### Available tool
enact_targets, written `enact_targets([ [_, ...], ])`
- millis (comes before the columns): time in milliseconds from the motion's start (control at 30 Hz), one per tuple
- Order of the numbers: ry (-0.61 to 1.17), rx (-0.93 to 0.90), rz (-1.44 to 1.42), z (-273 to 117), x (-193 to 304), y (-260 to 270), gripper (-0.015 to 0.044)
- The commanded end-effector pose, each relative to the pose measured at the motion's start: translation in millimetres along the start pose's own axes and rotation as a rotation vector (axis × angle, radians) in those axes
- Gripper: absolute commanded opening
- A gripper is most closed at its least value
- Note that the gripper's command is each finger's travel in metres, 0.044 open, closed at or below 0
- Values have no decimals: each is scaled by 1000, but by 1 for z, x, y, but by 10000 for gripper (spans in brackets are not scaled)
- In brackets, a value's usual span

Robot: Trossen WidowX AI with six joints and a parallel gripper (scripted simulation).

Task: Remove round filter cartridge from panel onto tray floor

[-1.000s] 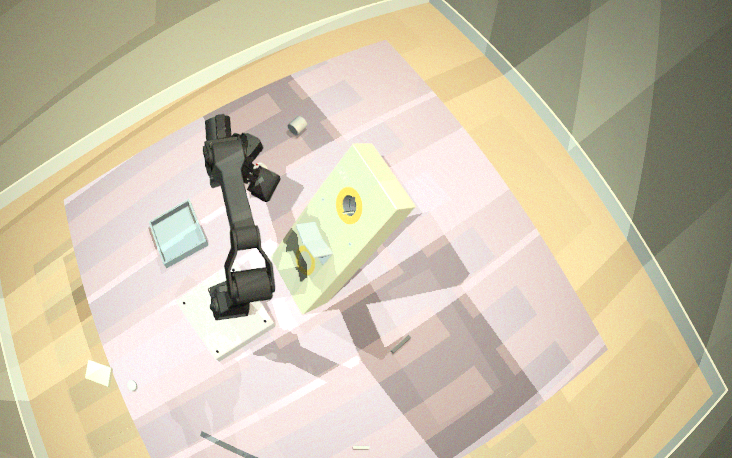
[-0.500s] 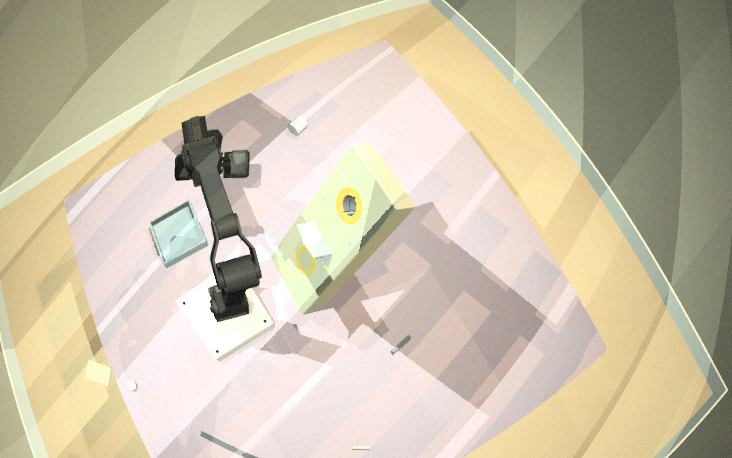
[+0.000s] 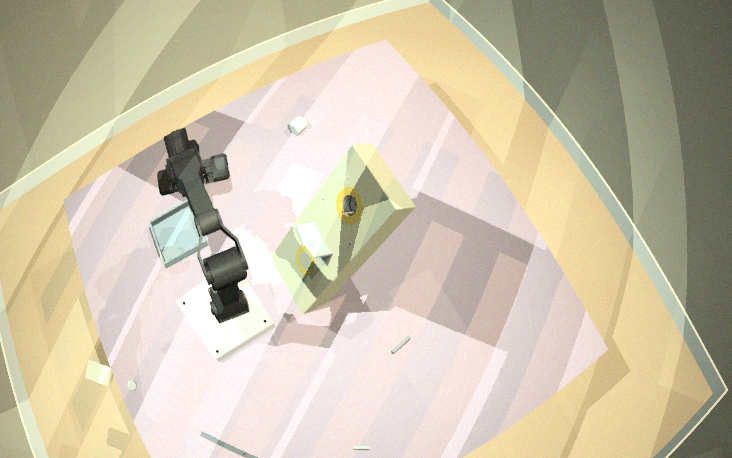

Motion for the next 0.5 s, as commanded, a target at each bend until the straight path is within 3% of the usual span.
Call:
enact_targets([
  [0, 10, -58, -105, 22, 19, 27, 0],
  [467, 44, -239, -417, 78, 93, 87, 0],
])
Point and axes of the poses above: the point midway between the two fingers, 35 mm back from their tips, its own z axis out along the fingers, its own y axis across the jaws, x = y × z, the point moved 7 cm from there along -z, back along the fingers, and after that the axes turned 6 degrees about z, right-handed, at the moved point
